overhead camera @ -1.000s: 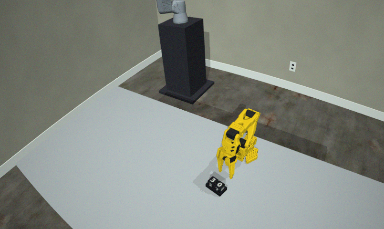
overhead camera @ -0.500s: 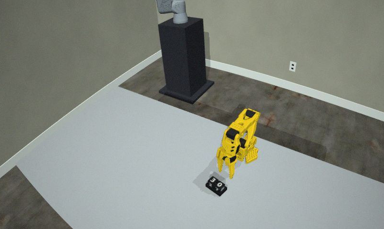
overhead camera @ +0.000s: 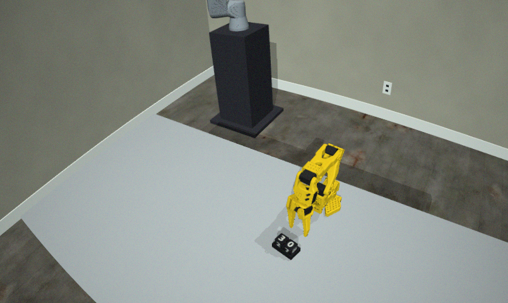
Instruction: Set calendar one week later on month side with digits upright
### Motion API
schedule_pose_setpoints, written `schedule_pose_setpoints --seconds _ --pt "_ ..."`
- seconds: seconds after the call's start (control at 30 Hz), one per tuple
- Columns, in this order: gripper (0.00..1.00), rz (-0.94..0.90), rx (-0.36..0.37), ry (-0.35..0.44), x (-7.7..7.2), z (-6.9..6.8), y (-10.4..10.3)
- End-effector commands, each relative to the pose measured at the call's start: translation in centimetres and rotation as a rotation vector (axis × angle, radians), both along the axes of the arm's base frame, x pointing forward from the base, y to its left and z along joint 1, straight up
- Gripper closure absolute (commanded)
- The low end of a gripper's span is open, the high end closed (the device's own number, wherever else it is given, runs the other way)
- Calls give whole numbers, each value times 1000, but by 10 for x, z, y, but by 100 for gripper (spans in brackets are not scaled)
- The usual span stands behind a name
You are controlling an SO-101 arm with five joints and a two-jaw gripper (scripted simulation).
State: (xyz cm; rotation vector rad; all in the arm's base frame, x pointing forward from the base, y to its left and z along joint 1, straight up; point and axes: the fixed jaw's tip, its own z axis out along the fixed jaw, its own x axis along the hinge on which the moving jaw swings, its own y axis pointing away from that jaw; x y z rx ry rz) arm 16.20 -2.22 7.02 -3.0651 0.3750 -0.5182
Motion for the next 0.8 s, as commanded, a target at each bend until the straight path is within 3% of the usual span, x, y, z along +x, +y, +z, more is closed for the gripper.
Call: schedule_pose_setpoints --seconds 0.0,0.37,0.5,0.7,0.77 --pt "70 12 -4 -39 4 4 1" --pt "70 12 -6 -57 5 7 1" --pt "69 12 -11 -121 7 16 1" --pt "68 12 -26 -288 11 40 0" --pt "68 12 -26 -288 11 40 0"
